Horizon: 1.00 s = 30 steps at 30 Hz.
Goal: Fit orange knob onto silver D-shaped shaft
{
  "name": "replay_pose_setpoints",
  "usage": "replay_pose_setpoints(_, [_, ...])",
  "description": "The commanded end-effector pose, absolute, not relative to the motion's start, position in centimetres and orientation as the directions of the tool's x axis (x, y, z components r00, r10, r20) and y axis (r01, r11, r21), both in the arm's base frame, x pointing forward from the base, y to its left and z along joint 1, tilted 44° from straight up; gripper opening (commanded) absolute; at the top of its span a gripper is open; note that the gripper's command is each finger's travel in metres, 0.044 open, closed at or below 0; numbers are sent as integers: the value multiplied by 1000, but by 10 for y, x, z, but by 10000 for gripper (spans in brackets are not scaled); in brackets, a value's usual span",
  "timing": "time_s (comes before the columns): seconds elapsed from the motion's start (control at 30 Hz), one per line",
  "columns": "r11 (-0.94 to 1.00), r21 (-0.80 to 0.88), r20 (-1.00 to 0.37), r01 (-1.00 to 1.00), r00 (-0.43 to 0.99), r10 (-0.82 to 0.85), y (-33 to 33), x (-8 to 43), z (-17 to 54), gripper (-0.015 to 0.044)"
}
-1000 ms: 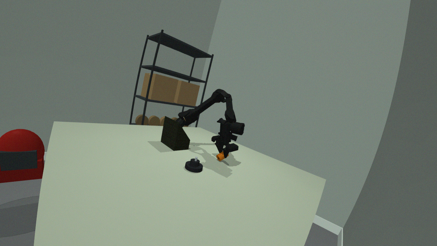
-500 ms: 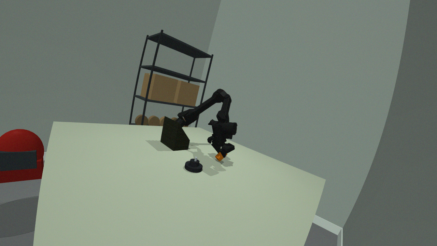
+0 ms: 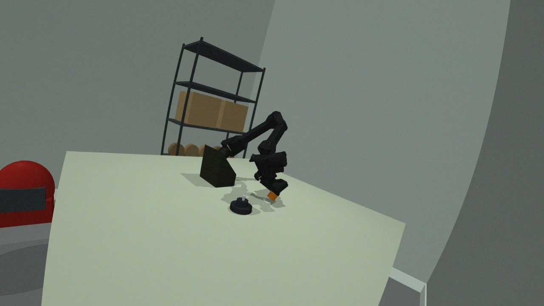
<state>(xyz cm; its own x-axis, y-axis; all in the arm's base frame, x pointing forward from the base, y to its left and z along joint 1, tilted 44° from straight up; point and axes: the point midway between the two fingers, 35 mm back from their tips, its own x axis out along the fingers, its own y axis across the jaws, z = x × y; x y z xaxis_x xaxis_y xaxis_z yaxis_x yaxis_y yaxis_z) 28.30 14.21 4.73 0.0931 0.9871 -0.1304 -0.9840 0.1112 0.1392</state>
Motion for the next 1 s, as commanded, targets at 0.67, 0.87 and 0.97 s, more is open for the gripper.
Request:
replay_pose_setpoints(0.67, [108,233,-32,-967,103,994,128,280,31,232])
replay_pose_setpoints(0.87, [108,233,-32,-967,103,994,128,280,31,260])
replay_pose_setpoints(0.97, [108,233,-32,-967,103,994,128,280,31,260])
